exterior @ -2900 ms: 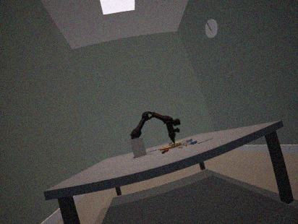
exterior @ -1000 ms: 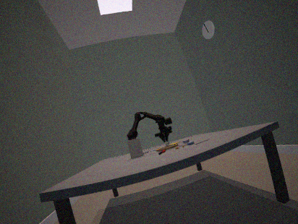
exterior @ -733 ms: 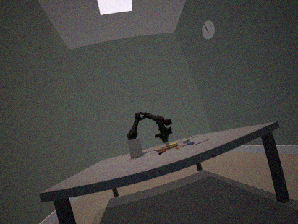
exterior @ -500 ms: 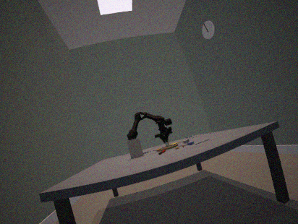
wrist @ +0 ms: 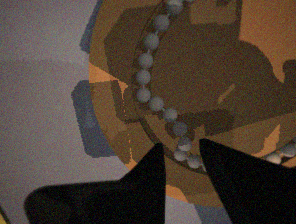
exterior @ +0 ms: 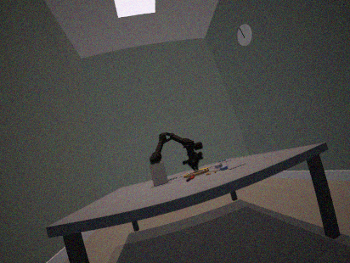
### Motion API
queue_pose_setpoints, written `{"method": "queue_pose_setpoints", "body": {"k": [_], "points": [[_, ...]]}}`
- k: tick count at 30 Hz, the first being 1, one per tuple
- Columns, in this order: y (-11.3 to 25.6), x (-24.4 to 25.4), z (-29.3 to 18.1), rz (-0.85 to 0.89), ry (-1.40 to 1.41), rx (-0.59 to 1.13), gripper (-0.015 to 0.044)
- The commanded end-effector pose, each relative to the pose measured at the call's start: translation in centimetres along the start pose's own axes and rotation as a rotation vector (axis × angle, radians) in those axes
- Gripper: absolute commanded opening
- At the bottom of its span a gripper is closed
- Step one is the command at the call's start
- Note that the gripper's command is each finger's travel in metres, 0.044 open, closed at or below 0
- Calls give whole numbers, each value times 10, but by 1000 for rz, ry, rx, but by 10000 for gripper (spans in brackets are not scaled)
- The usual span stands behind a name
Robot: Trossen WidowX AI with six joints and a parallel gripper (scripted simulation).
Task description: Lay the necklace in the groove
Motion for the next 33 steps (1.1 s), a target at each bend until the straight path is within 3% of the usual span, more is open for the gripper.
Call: {"method": "queue_pose_setpoints", "body": {"k": [1, 7, 12, 33], "points": [[-8, -3, 0, -7, -16, 8, 120], [-9, -3, 0, -7, -16, 8, 120], [-7, -2, 0, -4, -5, 3, 0], [-7, -2, 0, -4, -5, 3, 0]]}}
Point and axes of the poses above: the point midway between the two fingers, 35 mm back from their tips, its own y axis back along the fingers, its own x axis across the jaws, z = x × y, the point moved 3 cm from there along y, back along the fingers, and after that the axes turned 9 degrees about -y, right-handed, at the moved point
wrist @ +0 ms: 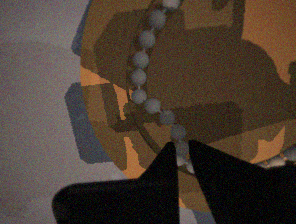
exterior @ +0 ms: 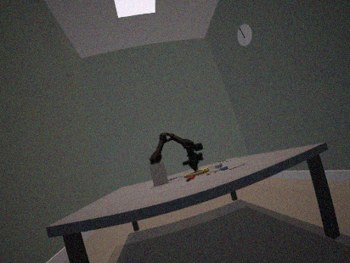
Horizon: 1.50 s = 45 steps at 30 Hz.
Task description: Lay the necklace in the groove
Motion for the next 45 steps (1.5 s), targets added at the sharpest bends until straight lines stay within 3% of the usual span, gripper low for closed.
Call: {"method": "queue_pose_setpoints", "body": {"k": [1, 30, 45], "points": [[0, 0, 0, 0, 1, 0, 0], [-2, 11, -4, -2, -10, 5, 0], [5, 11, -4, -1, -7, 3, 394]]}}
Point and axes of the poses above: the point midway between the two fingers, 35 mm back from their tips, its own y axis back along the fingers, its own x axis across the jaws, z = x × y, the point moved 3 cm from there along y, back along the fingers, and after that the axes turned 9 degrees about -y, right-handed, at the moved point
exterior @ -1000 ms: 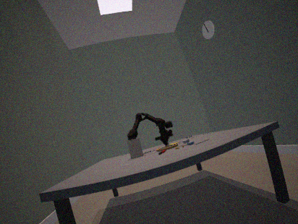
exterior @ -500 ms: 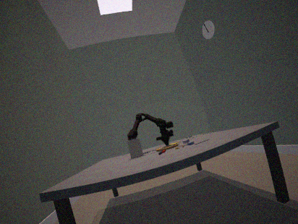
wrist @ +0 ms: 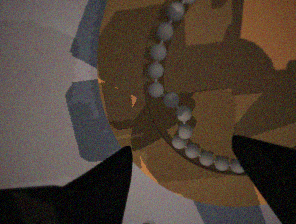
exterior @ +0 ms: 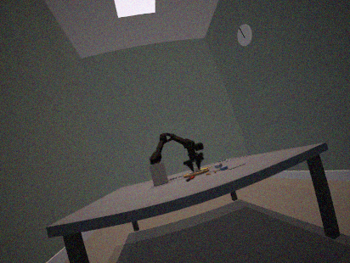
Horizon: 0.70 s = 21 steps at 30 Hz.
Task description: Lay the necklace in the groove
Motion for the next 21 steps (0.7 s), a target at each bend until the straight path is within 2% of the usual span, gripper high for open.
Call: {"method": "queue_pose_setpoints", "body": {"k": [1, 2, 20, 21], "points": [[4, 0, 0, 0, -3, 3, 420], [1, 0, 0, -2, -4, 1, 440], [4, -1, 0, 0, -4, 3, 440], [5, -1, 1, 0, -9, 3, 414]]}}
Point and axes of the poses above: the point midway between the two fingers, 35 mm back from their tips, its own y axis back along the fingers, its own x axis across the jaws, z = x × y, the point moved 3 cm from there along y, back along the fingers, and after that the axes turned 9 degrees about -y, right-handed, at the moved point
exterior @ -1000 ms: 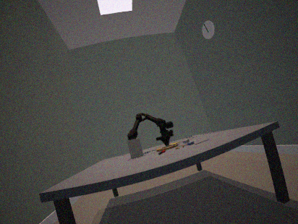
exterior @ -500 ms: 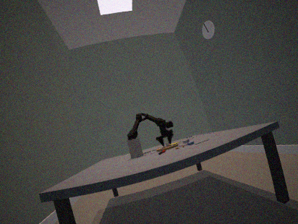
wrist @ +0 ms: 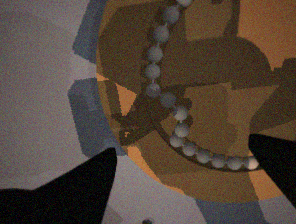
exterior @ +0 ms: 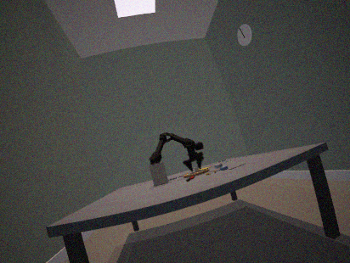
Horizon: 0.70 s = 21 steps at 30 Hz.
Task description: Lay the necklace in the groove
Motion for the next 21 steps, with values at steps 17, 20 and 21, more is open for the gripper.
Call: {"method": "queue_pose_setpoints", "body": {"k": [17, 20, 21], "points": [[25, 2, 11, 11, -145, -5, 120], [22, 2, 11, 10, -145, -5, 120], [21, 2, 11, 10, -146, -5, 120]]}}
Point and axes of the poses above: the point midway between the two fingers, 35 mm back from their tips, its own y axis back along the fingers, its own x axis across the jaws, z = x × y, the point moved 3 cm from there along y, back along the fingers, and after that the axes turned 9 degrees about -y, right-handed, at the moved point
